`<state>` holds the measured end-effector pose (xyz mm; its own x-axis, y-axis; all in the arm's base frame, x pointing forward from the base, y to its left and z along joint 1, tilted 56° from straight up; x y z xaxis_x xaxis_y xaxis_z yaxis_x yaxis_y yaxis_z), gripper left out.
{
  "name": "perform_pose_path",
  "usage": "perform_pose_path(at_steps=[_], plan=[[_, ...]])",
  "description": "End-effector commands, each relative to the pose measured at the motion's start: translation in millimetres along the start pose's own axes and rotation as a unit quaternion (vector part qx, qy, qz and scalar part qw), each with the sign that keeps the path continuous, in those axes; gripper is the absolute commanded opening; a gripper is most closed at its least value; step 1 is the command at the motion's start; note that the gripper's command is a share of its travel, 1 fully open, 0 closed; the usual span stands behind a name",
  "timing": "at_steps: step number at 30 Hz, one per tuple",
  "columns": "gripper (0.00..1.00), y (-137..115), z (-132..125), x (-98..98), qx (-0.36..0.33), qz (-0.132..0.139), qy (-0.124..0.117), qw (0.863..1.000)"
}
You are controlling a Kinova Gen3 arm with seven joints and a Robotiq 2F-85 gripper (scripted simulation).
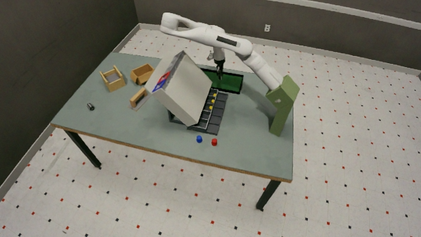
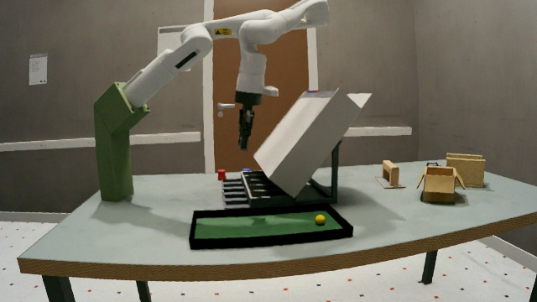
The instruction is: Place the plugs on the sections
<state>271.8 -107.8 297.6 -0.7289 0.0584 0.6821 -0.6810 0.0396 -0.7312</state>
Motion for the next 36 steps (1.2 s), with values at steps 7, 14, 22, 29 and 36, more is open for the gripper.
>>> perform_pose_path(at_steps=[7, 14, 22, 29, 36], plan=[[0.5, 13.0, -5.9, -1.1, 0.0, 0.075, 0.035, 0.997], [0.5, 13.0, -5.9, -1.1, 0.0, 0.075, 0.035, 0.997], [0.5, 13.0, -5.9, -1.1, 0.0, 0.075, 0.035, 0.997], [0.5, -80.6, 50.3, 0.6, 0.0, 0.046, 0.021, 0.999], [0.5, -120.5, 75.0, -0.3, 0.0, 0.046, 0.021, 0.999]])
Point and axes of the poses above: the point where the finger pads meet when closed, its own x axis back along the fingers, its own z axis across the jaws, y = z × x, the point moved 8 cm from there along x, back along the fingers, and after that the axes turned 13 degrees about -x, right-handed, at the moved point
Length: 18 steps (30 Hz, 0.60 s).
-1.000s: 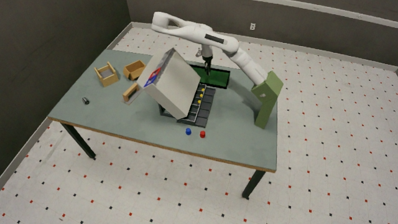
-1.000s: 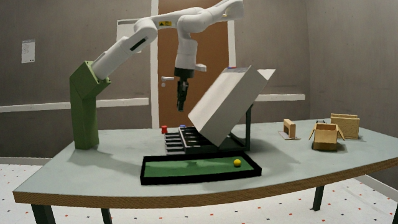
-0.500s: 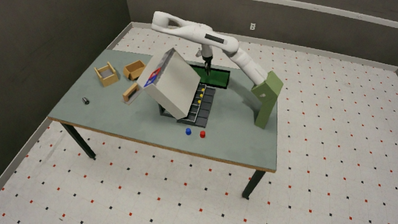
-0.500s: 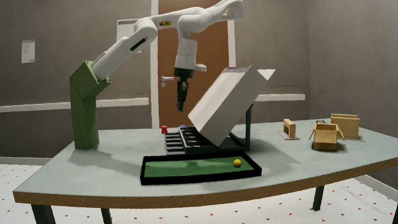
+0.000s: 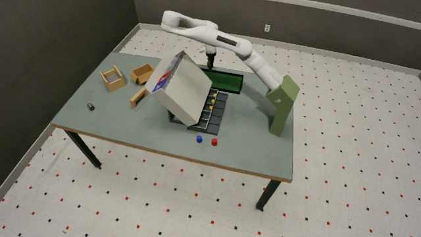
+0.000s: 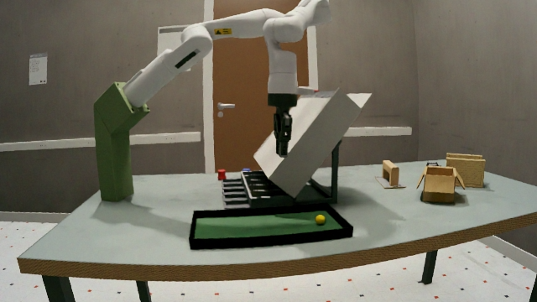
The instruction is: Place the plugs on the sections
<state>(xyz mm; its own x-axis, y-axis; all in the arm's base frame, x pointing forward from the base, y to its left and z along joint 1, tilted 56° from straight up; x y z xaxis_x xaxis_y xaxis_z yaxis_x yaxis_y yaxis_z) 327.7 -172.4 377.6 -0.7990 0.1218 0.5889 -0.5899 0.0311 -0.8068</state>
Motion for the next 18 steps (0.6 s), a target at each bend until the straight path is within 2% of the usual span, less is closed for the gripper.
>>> perform_pose_path(at_steps=[1, 4, 5, 10, 18], plan=[[0.5, -20.0, 12.8, -13.7, 0.001, -0.013, -0.008, 1.0], [0.5, -20.0, 12.8, -13.7, 0.001, -0.013, -0.008, 1.0], [0.5, -74.7, 44.6, -20.9, 0.0, -0.003, 0.001, 1.0], [0.5, -99.4, 59.6, -26.1, 0.0, -0.003, 0.001, 1.0], [0.5, -99.4, 59.6, -26.1, 0.0, -0.003, 0.001, 1.0]])
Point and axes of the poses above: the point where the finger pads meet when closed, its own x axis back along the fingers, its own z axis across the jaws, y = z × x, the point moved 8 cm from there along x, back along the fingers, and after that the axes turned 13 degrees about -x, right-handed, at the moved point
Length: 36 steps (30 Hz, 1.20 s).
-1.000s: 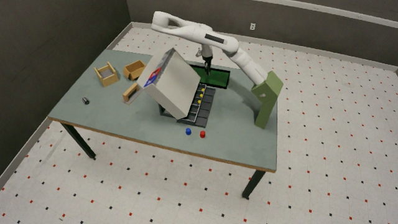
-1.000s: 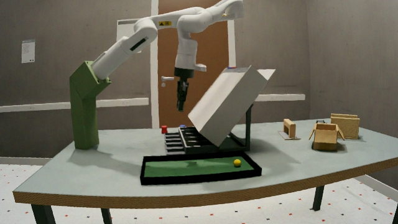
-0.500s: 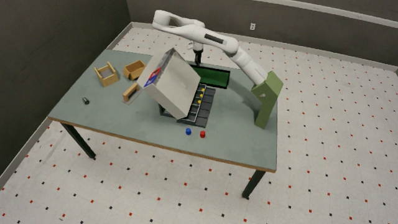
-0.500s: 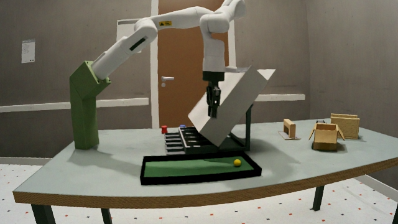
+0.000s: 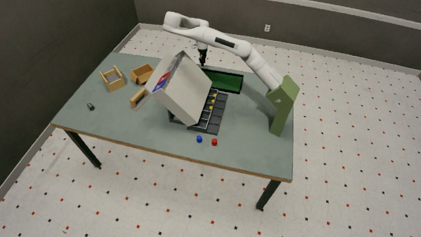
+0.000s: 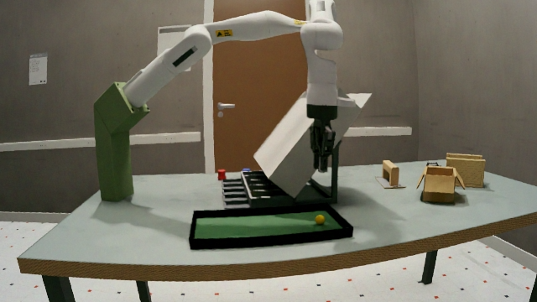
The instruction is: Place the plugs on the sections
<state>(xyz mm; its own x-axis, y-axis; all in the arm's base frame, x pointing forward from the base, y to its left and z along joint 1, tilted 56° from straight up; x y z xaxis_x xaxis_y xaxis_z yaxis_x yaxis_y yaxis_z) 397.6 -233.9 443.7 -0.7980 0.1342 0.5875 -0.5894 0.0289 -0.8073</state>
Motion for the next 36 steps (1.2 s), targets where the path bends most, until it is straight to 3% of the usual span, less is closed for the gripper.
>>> perform_pose_path(at_steps=[1, 3, 4, 7, 11, 36], plan=[[0.5, -2.9, 3.6, -1.7, -0.001, -0.003, -0.005, 1.0], [0.5, -2.9, 3.6, -1.7, -0.001, -0.003, -0.005, 1.0], [0.5, -4.5, 2.1, -72.0, 0.0, -0.001, -0.002, 1.0], [0.5, -4.3, 3.4, -78.0, 0.0, -0.001, -0.002, 1.0], [0.5, -5.6, 3.1, -111.8, 0.0, -0.001, -0.002, 1.0], [0.5, -5.7, 2.2, -112.3, -0.002, -0.002, -0.002, 1.0]])
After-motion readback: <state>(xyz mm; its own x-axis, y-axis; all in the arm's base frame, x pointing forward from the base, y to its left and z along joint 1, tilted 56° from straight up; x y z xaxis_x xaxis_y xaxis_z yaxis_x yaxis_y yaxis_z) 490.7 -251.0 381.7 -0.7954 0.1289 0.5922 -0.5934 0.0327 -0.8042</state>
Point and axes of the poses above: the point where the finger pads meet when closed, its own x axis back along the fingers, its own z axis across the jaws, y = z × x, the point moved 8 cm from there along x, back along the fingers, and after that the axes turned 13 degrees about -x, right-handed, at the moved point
